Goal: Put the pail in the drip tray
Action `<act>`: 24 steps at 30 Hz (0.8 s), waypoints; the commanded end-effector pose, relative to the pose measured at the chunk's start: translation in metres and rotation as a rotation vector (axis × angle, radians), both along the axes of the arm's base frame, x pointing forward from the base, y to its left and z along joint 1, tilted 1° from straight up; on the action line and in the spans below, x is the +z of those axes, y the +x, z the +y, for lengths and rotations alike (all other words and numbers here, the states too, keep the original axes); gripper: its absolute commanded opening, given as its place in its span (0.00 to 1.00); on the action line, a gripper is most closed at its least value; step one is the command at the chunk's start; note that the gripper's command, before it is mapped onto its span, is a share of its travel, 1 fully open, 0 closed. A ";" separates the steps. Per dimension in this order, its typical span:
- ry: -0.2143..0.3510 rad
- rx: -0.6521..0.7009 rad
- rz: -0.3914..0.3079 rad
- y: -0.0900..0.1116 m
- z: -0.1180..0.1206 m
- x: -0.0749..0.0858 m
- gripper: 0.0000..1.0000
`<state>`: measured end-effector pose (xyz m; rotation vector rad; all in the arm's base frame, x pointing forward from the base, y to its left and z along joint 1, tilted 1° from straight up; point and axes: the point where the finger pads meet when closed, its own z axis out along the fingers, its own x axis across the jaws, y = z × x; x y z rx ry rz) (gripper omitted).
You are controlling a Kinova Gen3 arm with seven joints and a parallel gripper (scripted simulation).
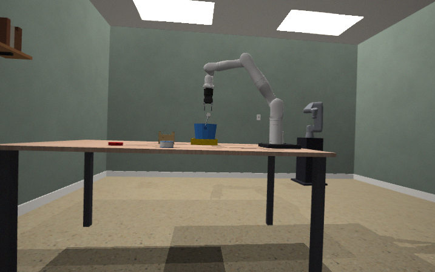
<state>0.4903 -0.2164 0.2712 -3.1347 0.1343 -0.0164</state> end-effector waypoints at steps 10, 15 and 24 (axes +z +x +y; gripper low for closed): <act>-0.005 -0.005 -0.001 -0.001 -0.002 0.025 1.00; -0.005 -0.005 -0.001 -0.001 -0.002 0.028 1.00; -0.006 -0.005 -0.002 -0.001 -0.002 0.031 1.00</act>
